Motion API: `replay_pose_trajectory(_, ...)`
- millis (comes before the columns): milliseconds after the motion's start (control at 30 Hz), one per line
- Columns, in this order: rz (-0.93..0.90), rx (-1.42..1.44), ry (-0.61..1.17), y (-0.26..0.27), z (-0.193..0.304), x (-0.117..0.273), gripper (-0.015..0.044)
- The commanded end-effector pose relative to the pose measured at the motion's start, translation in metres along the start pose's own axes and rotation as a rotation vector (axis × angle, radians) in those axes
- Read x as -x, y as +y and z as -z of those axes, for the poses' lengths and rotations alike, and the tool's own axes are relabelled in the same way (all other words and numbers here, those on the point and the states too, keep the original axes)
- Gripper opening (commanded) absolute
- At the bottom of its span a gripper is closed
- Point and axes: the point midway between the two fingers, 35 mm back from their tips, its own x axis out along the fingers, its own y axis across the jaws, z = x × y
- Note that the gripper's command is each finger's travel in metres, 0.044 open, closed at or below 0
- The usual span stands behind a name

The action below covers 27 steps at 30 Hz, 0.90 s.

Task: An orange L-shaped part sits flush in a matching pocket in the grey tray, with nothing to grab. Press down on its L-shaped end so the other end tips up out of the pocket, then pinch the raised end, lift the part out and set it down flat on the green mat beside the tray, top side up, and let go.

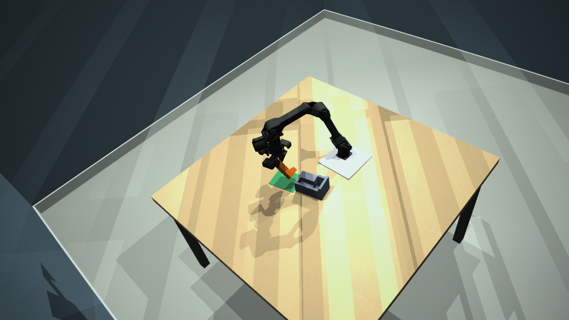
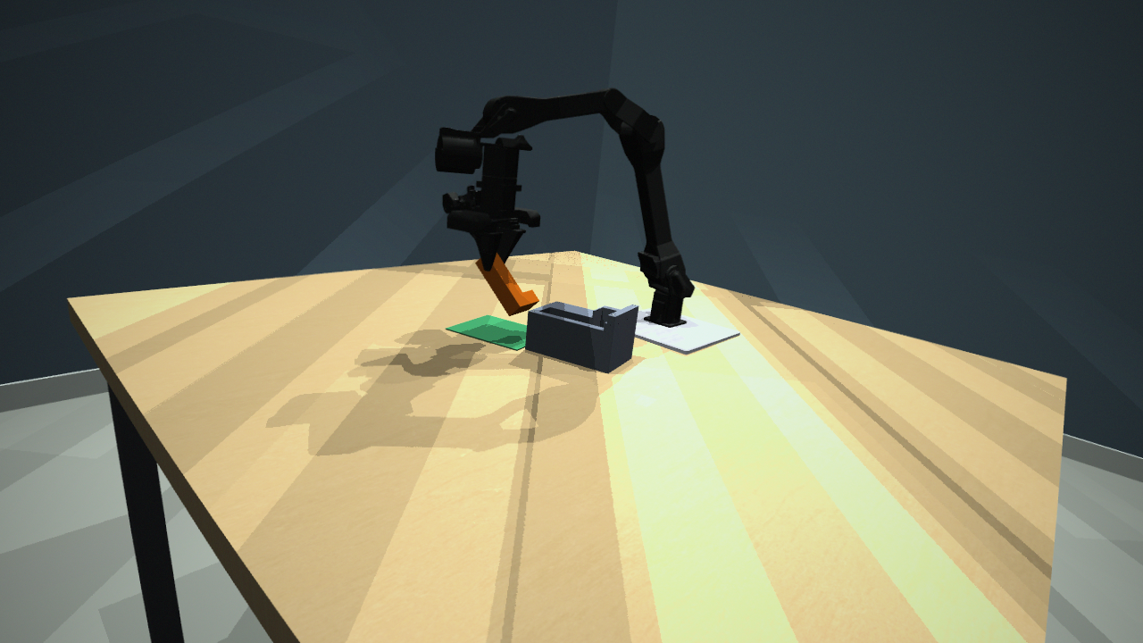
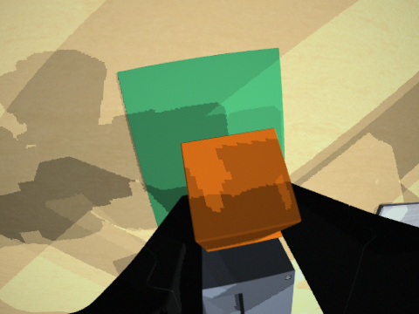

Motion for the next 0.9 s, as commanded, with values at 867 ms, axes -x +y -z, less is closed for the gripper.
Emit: replay_pose_trajectory(867,0.004,0.005,0.005,-0.002,0.002,-0.035,0.0)
